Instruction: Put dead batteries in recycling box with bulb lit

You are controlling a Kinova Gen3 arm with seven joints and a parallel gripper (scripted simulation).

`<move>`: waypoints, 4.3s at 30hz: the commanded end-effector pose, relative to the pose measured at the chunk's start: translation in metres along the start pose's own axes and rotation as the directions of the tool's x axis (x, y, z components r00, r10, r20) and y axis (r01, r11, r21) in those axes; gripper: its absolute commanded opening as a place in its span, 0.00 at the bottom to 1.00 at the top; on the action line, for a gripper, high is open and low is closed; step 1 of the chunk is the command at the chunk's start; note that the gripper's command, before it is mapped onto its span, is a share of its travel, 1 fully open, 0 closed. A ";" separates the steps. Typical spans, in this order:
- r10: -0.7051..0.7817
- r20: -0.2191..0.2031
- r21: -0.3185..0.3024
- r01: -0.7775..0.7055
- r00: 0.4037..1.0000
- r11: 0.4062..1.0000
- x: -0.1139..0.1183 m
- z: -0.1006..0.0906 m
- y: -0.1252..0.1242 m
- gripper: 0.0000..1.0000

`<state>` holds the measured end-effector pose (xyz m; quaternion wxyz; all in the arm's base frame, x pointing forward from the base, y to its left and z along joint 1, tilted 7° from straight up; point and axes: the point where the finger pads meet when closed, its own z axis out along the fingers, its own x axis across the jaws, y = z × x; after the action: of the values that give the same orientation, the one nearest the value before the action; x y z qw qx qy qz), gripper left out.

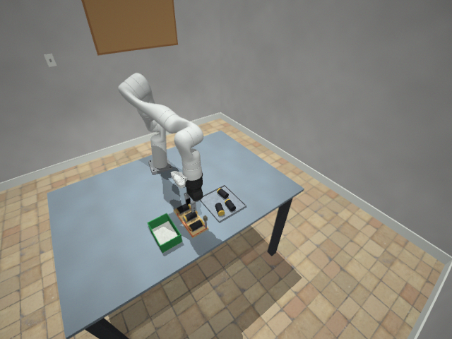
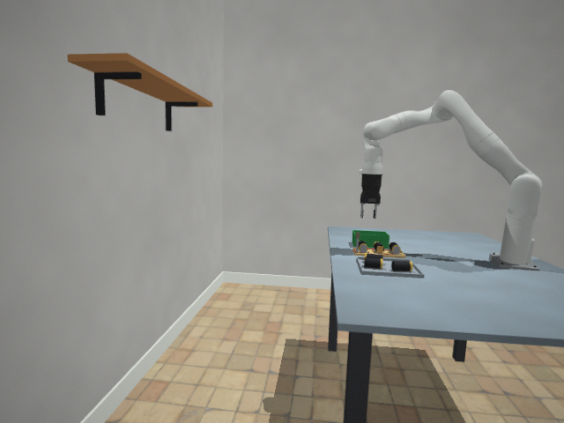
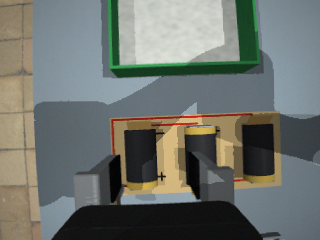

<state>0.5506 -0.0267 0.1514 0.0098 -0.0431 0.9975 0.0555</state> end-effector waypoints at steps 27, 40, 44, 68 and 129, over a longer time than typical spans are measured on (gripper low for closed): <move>-0.003 -0.003 -0.011 0.003 1.000 1.000 -0.016 0.005 0.008 0.90; 0.016 -0.004 -0.010 -0.016 1.000 1.000 -0.016 0.005 0.008 0.90; 0.024 -0.004 -0.010 -0.024 1.000 1.000 -0.016 0.005 0.008 0.90; 0.141 -0.005 -0.010 -0.141 0.990 0.990 -0.016 0.005 0.008 0.90; 0.771 -0.010 -0.004 -0.771 0.637 0.637 -0.016 0.005 0.008 0.90</move>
<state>0.5649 -0.0177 0.1463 -0.0199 0.3774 0.9240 0.0587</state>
